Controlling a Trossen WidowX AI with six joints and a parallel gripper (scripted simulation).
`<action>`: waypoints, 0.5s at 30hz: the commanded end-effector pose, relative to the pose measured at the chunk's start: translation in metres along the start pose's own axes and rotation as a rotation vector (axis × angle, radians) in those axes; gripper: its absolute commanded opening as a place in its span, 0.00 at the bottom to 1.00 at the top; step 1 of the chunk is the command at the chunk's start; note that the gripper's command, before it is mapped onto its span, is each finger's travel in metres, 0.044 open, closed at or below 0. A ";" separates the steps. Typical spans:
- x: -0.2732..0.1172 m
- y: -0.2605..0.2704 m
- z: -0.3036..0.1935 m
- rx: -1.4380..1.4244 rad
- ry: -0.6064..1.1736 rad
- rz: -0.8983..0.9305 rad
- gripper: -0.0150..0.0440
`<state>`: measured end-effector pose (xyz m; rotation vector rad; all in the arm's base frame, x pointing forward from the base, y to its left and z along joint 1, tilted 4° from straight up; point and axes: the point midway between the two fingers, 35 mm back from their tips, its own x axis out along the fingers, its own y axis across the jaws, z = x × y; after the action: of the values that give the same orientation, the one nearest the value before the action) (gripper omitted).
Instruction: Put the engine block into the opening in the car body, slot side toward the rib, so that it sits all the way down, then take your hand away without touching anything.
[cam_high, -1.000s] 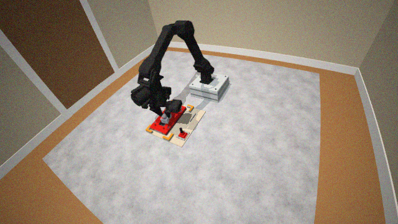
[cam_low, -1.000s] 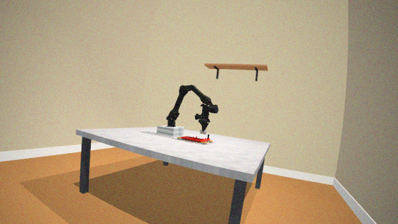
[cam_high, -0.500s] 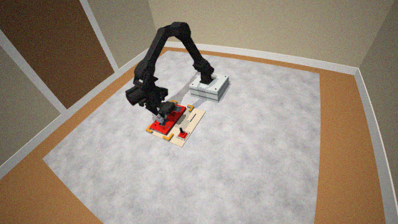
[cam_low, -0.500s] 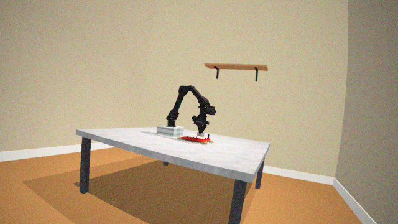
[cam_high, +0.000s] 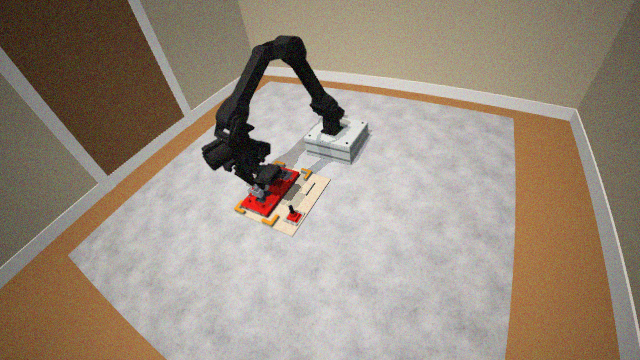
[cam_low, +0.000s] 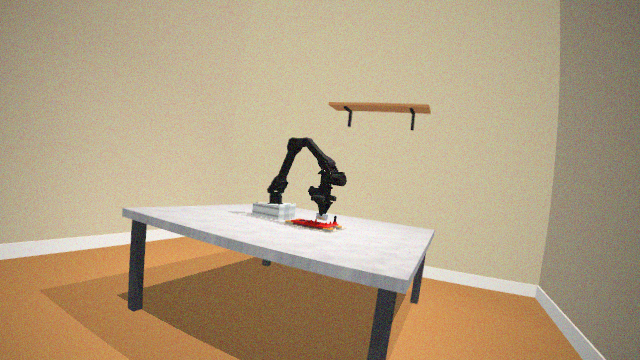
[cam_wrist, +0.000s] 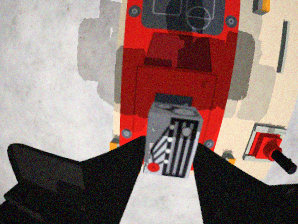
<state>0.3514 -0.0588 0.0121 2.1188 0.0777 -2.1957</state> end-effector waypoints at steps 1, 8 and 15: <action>0.002 0.000 0.001 0.005 -0.005 0.002 0.52; 0.002 0.000 0.001 0.017 -0.005 0.002 0.52; 0.002 0.000 0.001 0.017 -0.005 0.002 0.52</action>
<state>0.3512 -0.0588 0.0117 2.1243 0.0642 -2.2032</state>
